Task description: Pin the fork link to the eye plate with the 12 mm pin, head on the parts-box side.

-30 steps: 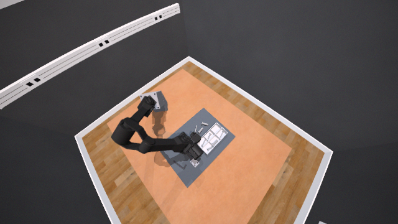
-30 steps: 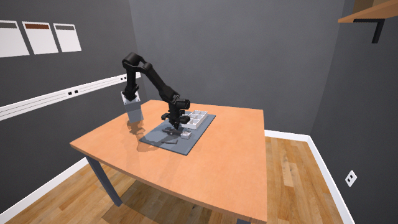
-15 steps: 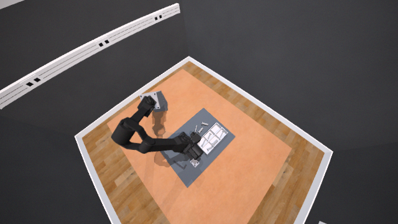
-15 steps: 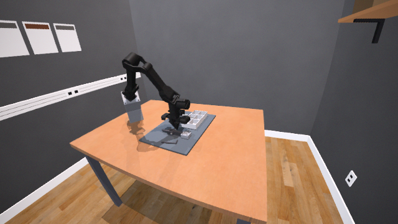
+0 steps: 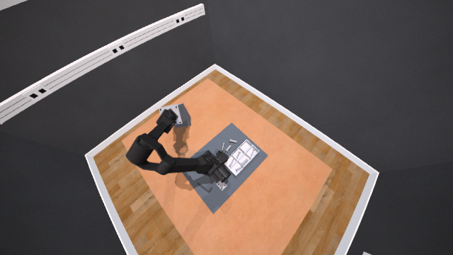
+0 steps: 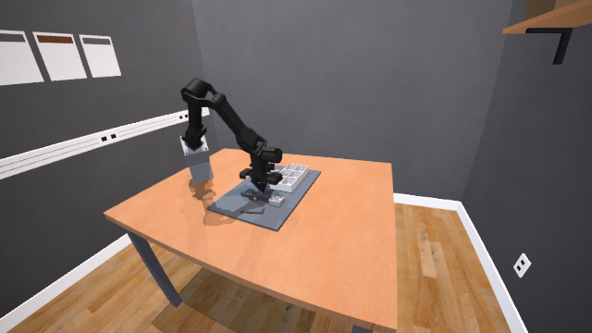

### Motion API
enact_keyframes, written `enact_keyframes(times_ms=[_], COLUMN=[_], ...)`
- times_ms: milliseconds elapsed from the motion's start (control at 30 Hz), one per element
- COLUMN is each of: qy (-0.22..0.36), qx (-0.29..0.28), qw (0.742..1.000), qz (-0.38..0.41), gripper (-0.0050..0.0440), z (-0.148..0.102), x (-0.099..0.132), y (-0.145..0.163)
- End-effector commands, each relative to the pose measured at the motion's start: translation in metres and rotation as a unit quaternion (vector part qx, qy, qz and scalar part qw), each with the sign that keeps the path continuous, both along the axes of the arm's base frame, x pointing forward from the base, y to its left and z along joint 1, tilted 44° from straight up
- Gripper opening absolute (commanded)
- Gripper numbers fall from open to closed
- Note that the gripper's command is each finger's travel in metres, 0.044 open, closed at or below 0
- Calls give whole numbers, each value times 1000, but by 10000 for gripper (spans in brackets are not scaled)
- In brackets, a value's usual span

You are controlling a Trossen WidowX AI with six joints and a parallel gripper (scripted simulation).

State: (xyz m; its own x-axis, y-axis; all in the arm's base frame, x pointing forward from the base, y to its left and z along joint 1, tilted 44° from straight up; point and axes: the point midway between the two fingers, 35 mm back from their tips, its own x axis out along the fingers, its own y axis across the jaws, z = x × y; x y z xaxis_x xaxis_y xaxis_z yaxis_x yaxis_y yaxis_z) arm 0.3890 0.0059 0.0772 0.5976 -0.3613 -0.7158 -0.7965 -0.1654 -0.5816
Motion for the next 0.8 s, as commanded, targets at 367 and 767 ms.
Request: enact_keyframes(times_ms=[367,767], qy=[-9,-8], qx=[1,0], qw=[1000,1000], qz=[1,0], gripper=[-50,-50], z=[9,9], x=[-1,-1], y=[-7,-9])
